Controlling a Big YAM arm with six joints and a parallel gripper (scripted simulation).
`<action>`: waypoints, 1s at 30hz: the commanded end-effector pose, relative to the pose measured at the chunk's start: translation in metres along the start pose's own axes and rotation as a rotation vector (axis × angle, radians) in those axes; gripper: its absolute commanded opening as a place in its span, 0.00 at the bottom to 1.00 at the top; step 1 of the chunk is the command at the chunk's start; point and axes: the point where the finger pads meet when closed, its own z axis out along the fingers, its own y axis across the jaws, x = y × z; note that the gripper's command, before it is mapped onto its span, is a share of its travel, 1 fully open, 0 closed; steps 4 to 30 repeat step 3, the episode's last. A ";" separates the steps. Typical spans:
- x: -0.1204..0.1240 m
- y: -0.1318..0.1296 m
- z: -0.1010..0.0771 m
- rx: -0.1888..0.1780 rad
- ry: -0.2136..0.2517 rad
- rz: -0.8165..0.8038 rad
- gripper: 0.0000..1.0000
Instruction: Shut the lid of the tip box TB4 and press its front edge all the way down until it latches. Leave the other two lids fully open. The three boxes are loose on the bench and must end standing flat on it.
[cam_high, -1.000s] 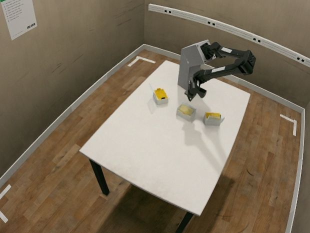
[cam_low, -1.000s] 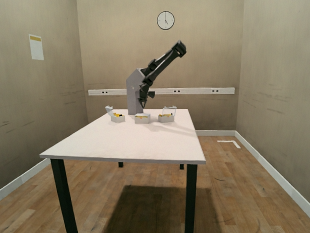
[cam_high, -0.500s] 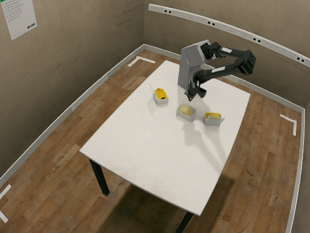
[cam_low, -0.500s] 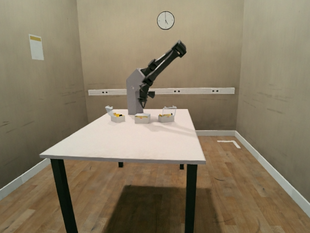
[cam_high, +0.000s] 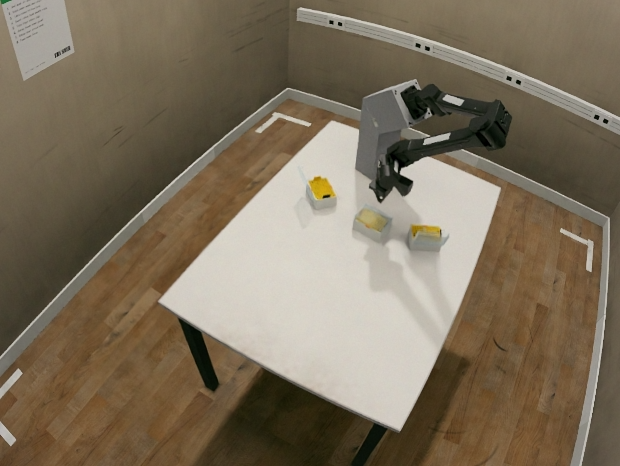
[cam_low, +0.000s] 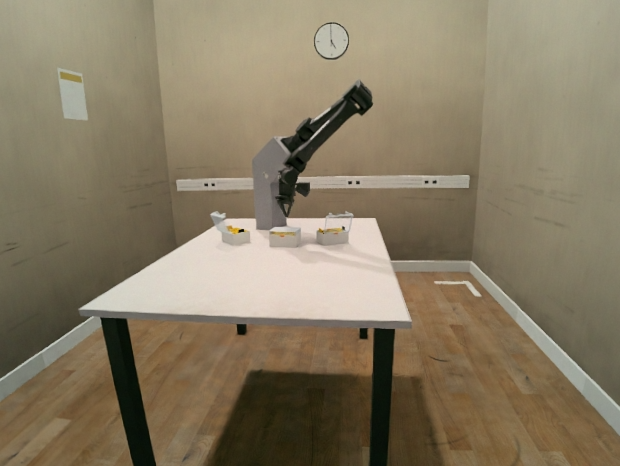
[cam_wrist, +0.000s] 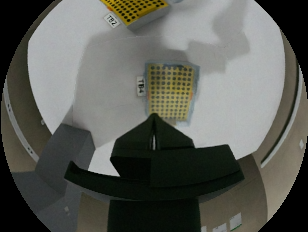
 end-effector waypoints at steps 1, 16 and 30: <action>0.007 0.016 -0.005 -0.021 0.013 0.020 0.00; 0.007 0.016 -0.005 -0.021 0.013 0.020 0.00; 0.007 0.016 -0.005 -0.021 0.013 0.020 0.00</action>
